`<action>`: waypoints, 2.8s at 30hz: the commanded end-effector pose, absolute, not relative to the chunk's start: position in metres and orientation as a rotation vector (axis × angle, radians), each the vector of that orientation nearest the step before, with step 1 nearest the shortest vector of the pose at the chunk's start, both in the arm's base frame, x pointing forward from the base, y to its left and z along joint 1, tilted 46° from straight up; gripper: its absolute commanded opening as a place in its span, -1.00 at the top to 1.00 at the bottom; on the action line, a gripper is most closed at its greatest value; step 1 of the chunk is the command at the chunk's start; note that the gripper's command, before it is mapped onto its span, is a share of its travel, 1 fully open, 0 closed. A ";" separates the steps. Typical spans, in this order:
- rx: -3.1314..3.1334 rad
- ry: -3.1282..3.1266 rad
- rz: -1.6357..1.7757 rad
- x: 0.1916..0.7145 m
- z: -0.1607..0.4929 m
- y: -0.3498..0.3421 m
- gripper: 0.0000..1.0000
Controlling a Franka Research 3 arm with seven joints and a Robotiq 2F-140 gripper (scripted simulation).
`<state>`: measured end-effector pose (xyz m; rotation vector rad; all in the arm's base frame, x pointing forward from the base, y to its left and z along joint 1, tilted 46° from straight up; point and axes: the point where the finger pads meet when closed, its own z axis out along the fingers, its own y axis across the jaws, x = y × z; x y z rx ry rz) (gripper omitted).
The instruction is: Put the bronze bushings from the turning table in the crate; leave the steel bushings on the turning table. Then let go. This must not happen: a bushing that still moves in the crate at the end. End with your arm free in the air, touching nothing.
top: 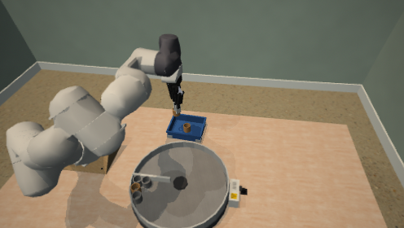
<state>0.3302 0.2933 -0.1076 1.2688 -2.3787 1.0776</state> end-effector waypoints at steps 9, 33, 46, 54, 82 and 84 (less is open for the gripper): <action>1.261 -2.385 1.078 0.337 -0.143 0.258 1.00; 1.261 -2.385 1.078 0.338 -0.151 0.250 1.00; 1.261 -2.385 1.078 0.338 -0.151 0.250 1.00; 1.261 -2.385 1.078 0.340 -0.151 0.250 1.00; 1.261 -2.385 1.078 0.341 -0.152 0.251 1.00; 1.261 -2.385 1.078 0.341 -0.152 0.251 1.00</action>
